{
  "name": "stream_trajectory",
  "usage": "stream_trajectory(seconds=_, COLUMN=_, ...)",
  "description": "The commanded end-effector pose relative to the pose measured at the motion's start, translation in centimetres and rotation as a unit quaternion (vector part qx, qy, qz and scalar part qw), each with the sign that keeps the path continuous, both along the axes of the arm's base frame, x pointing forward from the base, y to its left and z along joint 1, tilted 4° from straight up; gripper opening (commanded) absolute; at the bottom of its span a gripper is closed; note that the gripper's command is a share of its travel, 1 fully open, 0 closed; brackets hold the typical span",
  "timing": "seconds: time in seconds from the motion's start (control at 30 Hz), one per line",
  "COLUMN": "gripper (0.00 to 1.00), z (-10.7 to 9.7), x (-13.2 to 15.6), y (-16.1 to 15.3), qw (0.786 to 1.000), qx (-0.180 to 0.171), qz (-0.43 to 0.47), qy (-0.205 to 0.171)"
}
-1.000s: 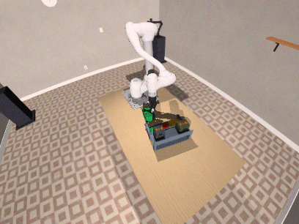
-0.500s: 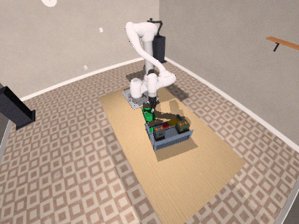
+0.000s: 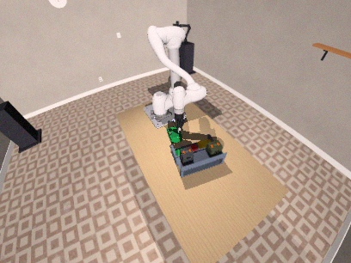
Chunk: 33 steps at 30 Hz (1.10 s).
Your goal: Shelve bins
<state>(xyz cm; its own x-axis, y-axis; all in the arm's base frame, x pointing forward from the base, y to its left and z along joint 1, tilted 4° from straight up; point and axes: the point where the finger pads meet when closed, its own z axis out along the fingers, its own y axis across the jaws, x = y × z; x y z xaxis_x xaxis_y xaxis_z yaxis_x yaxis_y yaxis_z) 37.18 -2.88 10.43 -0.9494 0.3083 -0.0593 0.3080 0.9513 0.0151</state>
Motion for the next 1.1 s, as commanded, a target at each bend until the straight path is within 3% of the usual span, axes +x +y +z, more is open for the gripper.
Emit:
stream_trajectory(seconds=0.0, gripper=0.1, z=0.2, x=1.0, y=-0.3, qw=1.0, qx=0.001, qz=0.0, qy=-0.006)
stream_trajectory(seconds=0.53, gripper=0.1, z=0.3, x=3.9, y=-1.2, qw=1.0, qx=0.001, qz=0.0, qy=-0.006)
stream_trajectory(seconds=1.07, gripper=0.1, z=0.3, x=4.1, y=-1.3, qw=1.0, qx=0.001, qz=0.0, qy=-0.006)
